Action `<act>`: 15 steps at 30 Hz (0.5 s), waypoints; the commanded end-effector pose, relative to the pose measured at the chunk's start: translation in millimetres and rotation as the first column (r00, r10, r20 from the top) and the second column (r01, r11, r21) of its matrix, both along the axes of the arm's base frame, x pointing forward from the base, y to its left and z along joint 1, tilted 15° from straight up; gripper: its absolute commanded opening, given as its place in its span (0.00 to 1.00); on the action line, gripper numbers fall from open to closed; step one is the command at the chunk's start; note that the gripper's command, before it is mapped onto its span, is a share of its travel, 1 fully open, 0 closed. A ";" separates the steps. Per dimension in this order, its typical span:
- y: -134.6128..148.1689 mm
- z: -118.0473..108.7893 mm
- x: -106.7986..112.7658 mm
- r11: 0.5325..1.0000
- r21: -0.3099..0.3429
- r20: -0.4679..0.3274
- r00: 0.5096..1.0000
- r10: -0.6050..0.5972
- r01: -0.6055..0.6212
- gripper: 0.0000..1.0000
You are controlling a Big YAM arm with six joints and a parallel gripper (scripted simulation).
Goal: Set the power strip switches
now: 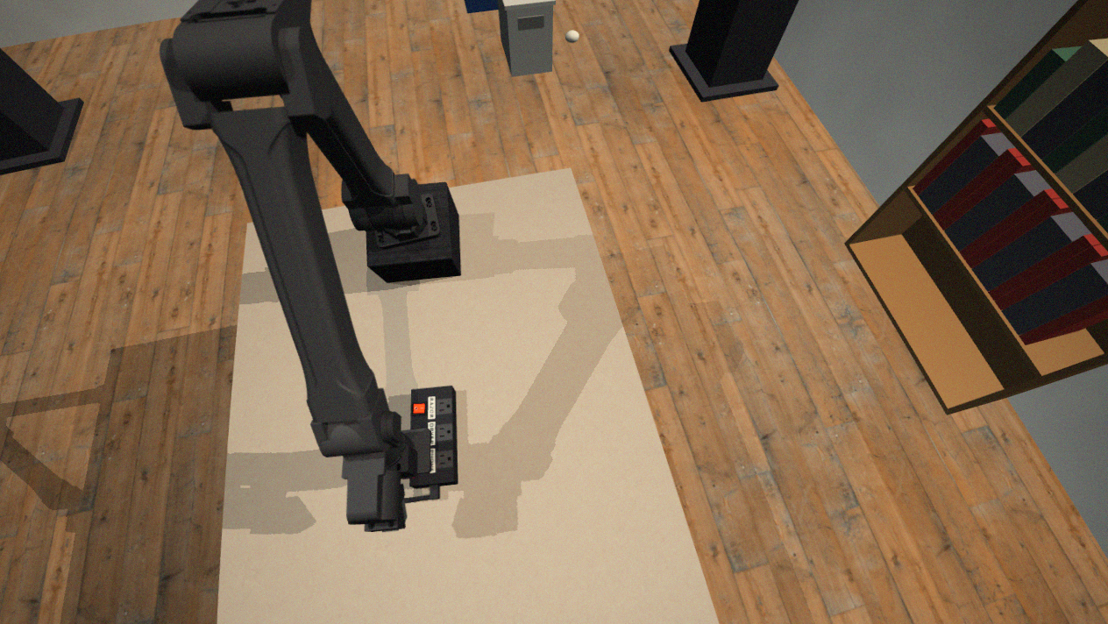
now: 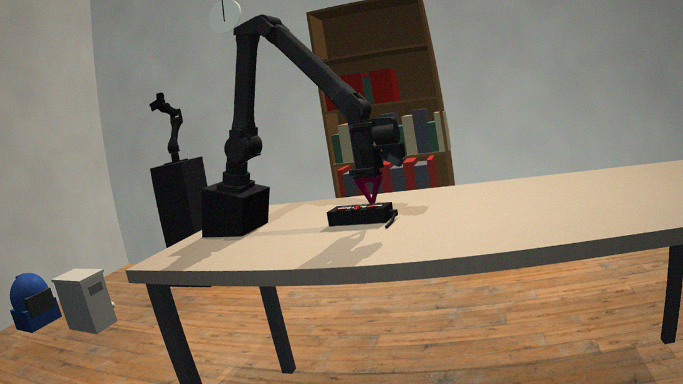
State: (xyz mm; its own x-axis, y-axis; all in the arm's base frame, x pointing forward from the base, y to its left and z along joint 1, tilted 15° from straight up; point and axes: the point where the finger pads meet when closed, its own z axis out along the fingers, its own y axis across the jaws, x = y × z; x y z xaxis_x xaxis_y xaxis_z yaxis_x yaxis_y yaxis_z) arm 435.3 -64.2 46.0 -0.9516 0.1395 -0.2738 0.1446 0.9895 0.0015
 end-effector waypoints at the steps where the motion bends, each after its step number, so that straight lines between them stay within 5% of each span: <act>1: 1.9 0.5 0.5 1.000 0.001 0.012 1.000 0.001 -0.001 0.00; 15: 5.2 2.0 -6.2 1.000 0.001 0.019 1.000 0.002 -0.002 0.00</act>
